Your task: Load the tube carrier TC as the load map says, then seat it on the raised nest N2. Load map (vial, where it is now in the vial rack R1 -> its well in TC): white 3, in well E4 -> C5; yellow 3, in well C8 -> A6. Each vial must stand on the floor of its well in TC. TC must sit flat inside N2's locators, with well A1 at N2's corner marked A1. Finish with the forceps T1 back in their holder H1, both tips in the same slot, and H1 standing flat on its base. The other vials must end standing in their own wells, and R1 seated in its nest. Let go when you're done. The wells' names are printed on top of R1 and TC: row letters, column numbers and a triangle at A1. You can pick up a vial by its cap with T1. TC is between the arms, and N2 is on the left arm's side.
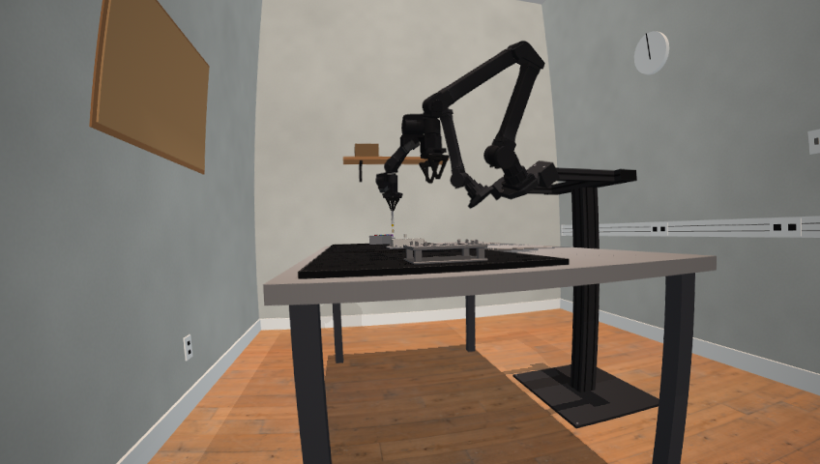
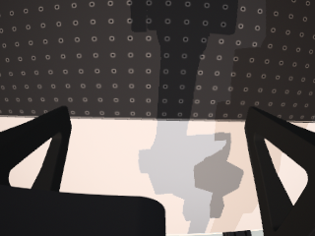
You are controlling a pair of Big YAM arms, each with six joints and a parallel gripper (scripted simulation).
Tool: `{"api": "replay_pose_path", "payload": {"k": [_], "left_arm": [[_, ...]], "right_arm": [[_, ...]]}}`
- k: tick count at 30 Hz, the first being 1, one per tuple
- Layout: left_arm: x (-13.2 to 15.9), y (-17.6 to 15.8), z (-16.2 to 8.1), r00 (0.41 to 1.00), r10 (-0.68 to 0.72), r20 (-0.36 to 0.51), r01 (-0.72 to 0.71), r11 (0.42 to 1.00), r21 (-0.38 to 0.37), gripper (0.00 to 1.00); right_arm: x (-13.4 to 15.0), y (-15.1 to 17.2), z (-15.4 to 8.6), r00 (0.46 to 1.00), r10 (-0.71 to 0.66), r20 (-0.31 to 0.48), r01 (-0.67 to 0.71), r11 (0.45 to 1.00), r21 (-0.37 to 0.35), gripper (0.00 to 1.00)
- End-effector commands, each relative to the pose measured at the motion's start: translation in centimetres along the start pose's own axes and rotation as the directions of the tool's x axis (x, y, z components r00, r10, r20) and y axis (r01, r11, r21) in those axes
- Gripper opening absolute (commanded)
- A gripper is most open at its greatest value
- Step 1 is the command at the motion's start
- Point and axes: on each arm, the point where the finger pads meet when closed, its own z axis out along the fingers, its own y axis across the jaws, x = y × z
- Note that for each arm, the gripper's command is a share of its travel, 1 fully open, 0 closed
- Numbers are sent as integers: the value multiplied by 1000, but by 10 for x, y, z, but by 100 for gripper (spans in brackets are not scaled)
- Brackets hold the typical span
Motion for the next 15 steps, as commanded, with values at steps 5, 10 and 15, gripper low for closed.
{"api": "replay_pose_path", "payload": {"k": [5, 10, 15], "left_arm": [[-12, 2, -8, 1000, 7, 28, -7, 1000, 2, 100], [-12, 2, -8, 1000, 7, 28, -7, 1000, 2, 100], [-12, 2, -8, 1000, 7, 28, -7, 1000, 2, 100]], "right_arm": [[-14, 1, -7, 1000, 3, 8, -4, 999, 36, 9], [-18, 4, -7, 1000, 4, 8, -4, 999, 36, 9], [-24, 10, -6, 1000, 4, 9, -5, 999, 36, 9]]}}
